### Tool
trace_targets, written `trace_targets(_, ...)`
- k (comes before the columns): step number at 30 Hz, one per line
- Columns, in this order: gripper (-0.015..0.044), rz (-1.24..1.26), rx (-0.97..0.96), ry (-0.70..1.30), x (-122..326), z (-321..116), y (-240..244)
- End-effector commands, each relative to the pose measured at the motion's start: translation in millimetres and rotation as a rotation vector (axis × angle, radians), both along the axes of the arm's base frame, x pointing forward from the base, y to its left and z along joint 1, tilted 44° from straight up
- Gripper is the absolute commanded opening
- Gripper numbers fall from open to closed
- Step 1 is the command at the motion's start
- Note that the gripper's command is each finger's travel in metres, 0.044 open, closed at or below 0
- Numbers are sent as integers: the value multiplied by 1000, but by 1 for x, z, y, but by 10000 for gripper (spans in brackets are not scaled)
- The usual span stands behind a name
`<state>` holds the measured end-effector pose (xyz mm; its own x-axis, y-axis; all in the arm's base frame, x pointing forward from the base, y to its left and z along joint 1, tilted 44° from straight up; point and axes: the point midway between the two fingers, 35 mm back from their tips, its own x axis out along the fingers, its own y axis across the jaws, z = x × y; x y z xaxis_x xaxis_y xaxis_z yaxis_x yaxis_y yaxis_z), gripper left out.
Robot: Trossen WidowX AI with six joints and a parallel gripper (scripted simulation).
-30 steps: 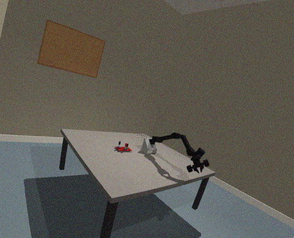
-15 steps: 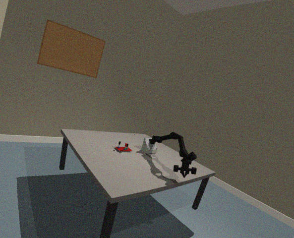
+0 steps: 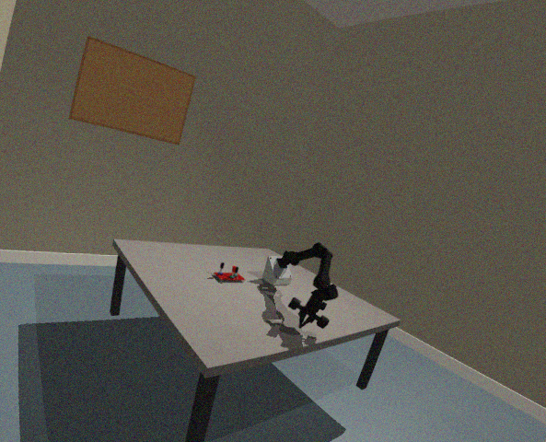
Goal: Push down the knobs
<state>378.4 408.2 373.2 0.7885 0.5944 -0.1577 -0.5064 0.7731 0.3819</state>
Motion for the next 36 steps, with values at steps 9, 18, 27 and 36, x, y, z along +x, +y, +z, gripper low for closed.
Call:
trace_targets(9,0,-13,-387,127,73,-108,-95)
trace_targets(18,0,48,-619,269,97,-183,-180)
trace_targets(27,0,162,-764,479,90,-260,-287)
trace_targets(36,0,319,-732,676,47,-322,-382)
